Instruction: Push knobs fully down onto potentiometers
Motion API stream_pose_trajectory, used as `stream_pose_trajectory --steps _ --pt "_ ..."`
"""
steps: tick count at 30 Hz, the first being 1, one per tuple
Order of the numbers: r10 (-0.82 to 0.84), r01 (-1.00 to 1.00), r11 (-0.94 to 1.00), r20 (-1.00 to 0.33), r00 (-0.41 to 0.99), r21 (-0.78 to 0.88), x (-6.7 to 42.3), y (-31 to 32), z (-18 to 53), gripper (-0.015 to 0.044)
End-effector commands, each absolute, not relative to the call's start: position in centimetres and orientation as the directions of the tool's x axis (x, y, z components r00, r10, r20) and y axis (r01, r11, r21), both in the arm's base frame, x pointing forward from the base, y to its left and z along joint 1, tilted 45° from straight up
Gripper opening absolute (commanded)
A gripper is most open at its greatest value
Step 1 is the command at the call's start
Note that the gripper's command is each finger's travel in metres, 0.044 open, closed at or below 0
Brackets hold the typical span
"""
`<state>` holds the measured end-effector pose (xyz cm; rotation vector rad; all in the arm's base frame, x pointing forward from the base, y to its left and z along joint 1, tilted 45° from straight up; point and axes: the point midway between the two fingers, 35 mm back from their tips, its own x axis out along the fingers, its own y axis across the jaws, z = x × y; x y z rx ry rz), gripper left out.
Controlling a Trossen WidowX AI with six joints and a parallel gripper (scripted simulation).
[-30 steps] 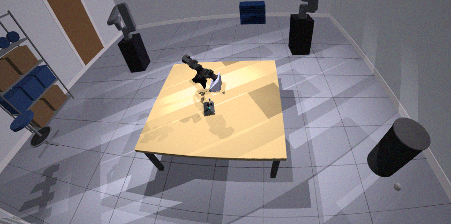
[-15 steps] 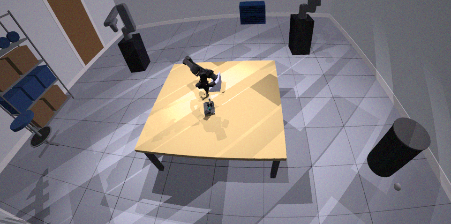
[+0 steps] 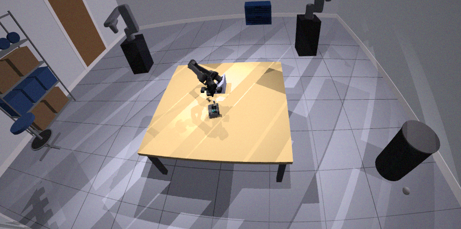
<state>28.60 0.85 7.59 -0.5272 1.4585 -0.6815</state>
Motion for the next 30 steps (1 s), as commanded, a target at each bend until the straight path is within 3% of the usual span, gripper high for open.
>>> stream_pose_trajectory --steps 1,30 --pt "-0.704 0.073 0.706 -0.71 -0.034 -0.704 28.4 0.7 7.5 0.0" --pt "-0.705 0.074 0.705 -0.709 -0.034 -0.705 28.3 -2.1 4.7 0.0"
